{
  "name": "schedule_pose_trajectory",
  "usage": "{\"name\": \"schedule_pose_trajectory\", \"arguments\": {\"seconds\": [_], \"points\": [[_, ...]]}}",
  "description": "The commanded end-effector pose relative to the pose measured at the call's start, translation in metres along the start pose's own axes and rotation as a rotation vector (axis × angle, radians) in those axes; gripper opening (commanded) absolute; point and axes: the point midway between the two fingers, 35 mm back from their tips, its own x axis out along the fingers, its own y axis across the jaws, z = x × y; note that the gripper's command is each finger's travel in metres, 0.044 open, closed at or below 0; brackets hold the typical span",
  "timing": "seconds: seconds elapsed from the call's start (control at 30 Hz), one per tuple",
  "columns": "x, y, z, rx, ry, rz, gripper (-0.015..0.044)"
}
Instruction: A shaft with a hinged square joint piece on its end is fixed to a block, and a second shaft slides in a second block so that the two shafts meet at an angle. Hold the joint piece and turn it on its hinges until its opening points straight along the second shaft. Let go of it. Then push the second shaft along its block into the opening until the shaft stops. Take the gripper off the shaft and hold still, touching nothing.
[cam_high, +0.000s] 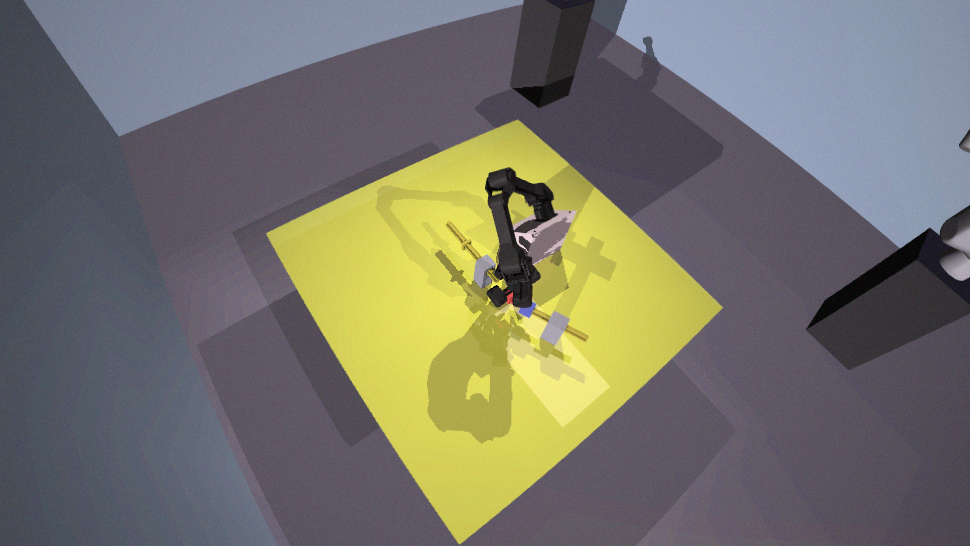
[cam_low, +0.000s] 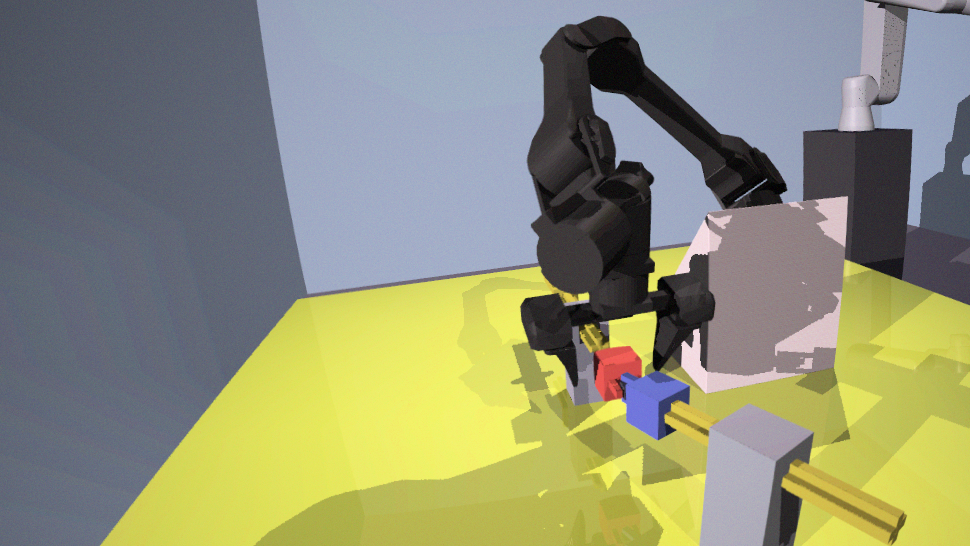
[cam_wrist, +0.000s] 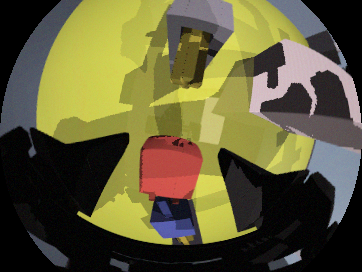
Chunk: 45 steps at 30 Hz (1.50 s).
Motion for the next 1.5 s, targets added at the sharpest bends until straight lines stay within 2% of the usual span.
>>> {"name": "schedule_pose_trajectory", "arguments": {"seconds": [0.0,0.73,1.47], "points": [[-0.003,0.002,0.000,-0.013,-0.006,0.005,0.0440],[-0.068,0.007,0.013,-0.748,0.087,0.043,0.0440],[-0.132,-0.001,0.032,-1.496,0.154,0.153,0.0440]]}}
